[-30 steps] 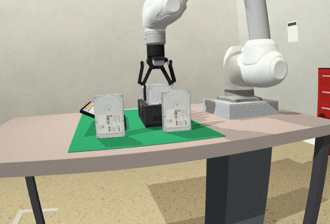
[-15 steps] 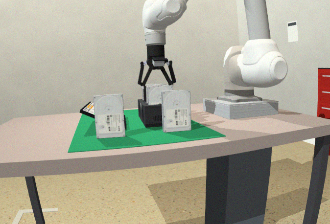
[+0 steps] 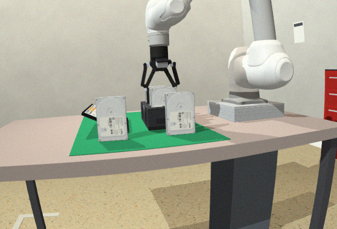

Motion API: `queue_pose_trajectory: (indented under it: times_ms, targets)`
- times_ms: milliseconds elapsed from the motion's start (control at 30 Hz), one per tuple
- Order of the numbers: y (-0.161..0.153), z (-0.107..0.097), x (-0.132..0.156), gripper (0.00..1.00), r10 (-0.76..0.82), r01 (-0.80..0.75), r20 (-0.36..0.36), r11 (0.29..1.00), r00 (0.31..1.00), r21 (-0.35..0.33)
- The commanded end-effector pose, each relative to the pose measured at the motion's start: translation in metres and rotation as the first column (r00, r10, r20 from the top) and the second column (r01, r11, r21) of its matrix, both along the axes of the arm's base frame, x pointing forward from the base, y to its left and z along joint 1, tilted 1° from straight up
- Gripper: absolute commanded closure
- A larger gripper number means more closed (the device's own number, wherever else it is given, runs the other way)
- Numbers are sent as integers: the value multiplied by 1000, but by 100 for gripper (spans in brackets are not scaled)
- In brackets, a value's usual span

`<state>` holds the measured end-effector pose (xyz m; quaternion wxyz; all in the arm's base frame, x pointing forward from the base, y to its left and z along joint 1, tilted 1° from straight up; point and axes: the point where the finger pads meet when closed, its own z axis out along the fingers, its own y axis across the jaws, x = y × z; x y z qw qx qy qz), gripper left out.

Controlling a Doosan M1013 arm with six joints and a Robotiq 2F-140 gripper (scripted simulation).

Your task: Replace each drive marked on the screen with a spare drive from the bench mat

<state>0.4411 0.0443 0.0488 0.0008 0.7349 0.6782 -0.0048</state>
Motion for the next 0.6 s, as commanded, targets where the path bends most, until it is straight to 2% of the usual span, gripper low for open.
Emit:
queue_pose_trajectory:
  times_ms: [0, 67, 100, 567]
  targets:
    - [0, 0, 0, 90, 0, 0, 1, 1000, 1000, 0]
    - [0, 0, 0, 90, 0, 0, 1, 1000, 1000, 0]
    - [0, 0, 0, 11, 0, 0, 1, 1000, 1000, 0]
    - [0, 0, 0, 11, 0, 0, 1, 1000, 1000, 0]
